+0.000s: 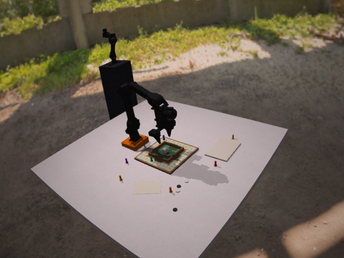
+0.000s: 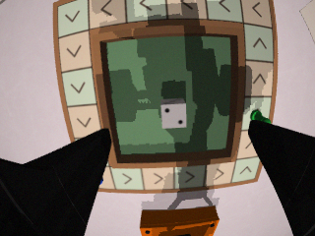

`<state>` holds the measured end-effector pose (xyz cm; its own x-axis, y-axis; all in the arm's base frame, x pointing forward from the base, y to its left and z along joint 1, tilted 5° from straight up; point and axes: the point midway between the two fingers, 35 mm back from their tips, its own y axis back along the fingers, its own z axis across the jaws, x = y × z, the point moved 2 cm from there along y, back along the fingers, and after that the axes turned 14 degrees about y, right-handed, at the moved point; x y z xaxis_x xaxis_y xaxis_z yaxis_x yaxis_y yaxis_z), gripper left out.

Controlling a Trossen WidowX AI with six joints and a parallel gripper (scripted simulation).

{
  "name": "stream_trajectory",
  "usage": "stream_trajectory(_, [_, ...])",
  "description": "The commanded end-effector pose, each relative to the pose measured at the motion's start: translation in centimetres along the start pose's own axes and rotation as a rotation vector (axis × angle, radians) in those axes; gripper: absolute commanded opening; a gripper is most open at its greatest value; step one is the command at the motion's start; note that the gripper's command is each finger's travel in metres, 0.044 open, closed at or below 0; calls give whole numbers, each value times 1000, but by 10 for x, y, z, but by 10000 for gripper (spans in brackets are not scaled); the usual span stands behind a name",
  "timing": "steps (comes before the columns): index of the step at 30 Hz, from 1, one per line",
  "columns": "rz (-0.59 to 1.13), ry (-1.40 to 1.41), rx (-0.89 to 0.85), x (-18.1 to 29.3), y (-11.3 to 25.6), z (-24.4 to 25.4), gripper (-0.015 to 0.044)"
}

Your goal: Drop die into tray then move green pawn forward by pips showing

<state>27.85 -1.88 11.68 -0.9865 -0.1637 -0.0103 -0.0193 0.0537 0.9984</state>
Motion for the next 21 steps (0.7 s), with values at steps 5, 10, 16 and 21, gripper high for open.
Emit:
stream_trajectory(5, [27,72,3,21,-13,-52,282])
stream_trajectory(10, [64,140,-14,51,-29,-98,200])
stream_trajectory(16, [65,143,-15,52,-29,-101,200])
stream_trajectory(21, [66,143,-15,53,-43,-101,200])
